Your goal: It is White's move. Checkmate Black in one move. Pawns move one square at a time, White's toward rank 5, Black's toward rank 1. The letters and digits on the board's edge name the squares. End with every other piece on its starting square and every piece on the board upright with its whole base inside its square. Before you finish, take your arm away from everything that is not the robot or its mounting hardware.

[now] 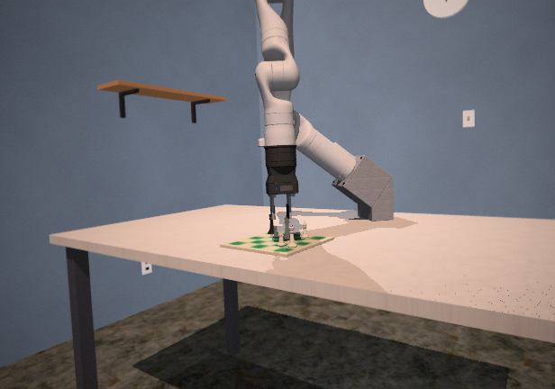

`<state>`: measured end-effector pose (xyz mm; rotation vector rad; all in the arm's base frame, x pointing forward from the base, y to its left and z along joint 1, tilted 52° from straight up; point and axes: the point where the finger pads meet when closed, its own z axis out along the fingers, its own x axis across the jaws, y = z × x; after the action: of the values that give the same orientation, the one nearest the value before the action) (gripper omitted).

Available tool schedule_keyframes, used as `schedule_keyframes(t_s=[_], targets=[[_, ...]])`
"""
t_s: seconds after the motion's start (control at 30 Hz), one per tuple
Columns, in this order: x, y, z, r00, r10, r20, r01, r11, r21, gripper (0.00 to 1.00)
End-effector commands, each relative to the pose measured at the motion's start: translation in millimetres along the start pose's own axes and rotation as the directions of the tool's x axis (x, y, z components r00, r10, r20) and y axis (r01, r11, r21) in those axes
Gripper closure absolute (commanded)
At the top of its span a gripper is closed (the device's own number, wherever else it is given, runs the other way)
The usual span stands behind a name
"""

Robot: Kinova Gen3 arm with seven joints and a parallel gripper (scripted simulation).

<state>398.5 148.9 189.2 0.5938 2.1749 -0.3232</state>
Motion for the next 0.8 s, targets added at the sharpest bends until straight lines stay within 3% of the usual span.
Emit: schedule_keyframes(t_s=[0.0, 0.77], targets=[[-1.6, -2.5, 3.3, 1.0, 0.004, 0.001, -0.004, 1.0, 0.008, 0.27], [-1.6, -2.7, 25.8, 1.0, 0.004, 0.001, -0.004, 1.0, 0.008, 0.27]])
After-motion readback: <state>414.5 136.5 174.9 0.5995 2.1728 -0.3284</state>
